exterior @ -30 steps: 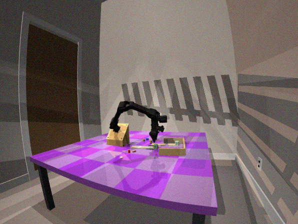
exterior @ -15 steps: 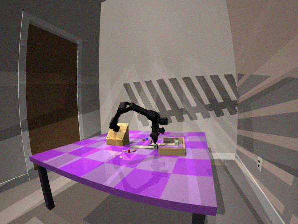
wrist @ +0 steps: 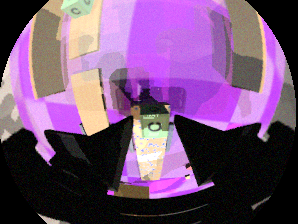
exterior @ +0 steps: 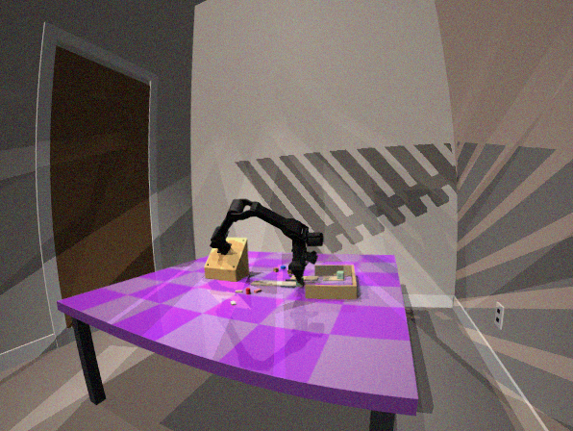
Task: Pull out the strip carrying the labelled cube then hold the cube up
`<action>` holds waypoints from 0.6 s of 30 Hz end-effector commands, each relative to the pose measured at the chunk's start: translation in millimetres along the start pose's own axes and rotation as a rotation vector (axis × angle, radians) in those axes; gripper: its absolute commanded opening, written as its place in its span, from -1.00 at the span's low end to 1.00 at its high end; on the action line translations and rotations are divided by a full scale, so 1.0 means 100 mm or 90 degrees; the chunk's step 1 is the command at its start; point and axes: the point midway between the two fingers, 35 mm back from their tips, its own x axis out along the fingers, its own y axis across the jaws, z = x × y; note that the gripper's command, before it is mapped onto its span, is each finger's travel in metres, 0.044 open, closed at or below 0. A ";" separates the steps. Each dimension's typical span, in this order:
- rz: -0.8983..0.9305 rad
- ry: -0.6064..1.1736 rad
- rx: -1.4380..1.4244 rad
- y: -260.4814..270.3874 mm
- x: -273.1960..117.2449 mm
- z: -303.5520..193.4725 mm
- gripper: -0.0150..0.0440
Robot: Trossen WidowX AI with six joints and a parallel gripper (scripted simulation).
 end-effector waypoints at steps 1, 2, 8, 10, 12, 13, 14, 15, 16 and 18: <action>-0.003 0.004 -0.007 0.01 0.08 -0.03 0.36; -0.003 0.004 -0.007 0.00 0.09 -0.03 0.36; 0.000 0.002 0.000 0.00 0.08 -0.01 0.27; 0.000 0.002 0.000 0.00 0.08 -0.01 0.09; 0.000 0.002 0.000 0.00 0.08 -0.01 -0.02; 0.000 0.002 0.000 0.00 0.08 -0.01 -0.05; 0.000 0.002 0.000 0.00 0.08 -0.01 -0.07; 0.000 0.002 0.000 0.00 0.08 -0.01 -0.09; 0.000 0.002 0.000 0.00 0.08 -0.01 -0.11; 0.000 0.002 0.000 0.00 0.08 -0.01 -0.16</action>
